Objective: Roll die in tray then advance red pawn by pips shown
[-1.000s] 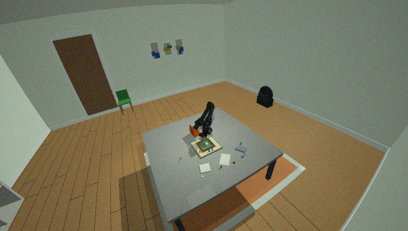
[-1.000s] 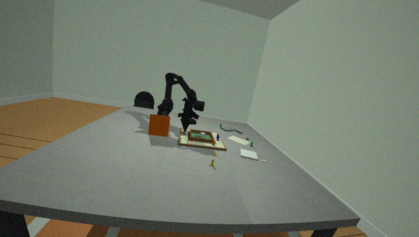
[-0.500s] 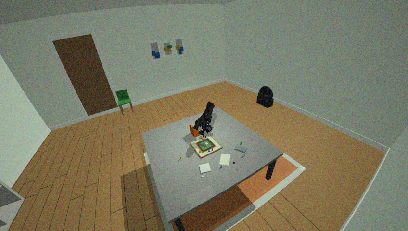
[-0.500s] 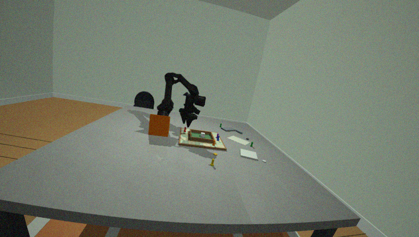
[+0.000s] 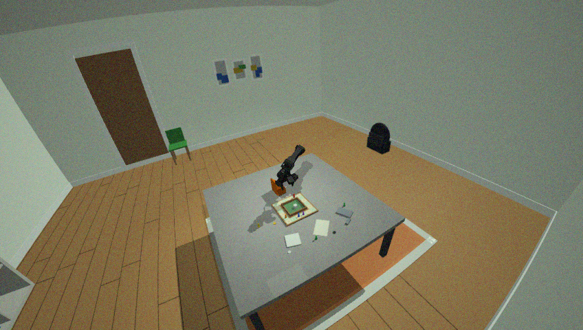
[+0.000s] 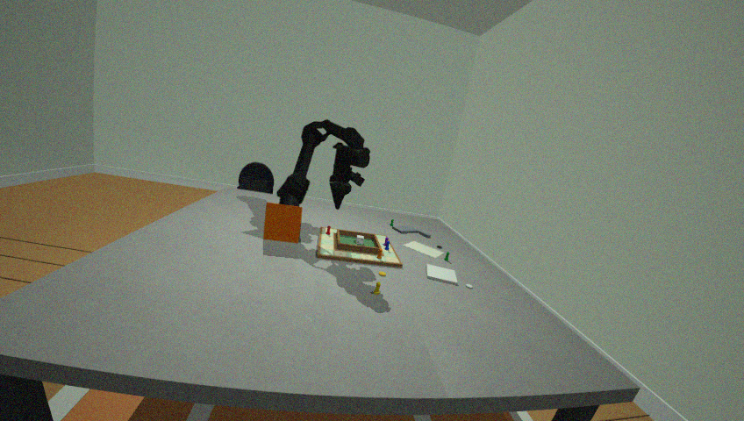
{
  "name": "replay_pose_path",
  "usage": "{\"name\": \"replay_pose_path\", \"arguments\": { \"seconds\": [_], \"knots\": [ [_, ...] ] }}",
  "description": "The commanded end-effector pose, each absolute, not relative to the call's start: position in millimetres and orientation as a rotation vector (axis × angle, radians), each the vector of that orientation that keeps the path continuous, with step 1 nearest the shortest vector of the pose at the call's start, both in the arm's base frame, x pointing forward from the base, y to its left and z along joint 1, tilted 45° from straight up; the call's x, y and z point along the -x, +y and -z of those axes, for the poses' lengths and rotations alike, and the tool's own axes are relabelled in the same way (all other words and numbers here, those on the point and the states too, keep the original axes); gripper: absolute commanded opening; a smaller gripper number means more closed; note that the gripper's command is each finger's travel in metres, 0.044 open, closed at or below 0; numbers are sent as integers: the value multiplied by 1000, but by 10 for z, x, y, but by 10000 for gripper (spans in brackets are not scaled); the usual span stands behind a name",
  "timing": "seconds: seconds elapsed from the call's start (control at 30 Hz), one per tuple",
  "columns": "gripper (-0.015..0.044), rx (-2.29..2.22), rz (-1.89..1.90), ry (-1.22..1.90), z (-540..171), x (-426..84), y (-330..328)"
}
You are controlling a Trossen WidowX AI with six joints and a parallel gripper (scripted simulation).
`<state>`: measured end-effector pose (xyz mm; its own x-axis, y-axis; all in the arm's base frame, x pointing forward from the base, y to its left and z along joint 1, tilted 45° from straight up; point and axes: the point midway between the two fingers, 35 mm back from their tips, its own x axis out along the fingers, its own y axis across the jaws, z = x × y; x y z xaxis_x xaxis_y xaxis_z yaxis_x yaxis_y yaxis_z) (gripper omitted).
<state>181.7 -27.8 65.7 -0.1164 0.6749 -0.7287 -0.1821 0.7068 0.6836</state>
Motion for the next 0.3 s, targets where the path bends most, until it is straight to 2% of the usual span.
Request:
{"name": "replay_pose_path", "arguments": {
  "seconds": [0.0, 0.27],
  "knots": [
    [440, -481, -723, 1567, -671, -1803, -455],
    [440, -439, -753, 1532, -660, -1814, -329]
  ]
}}
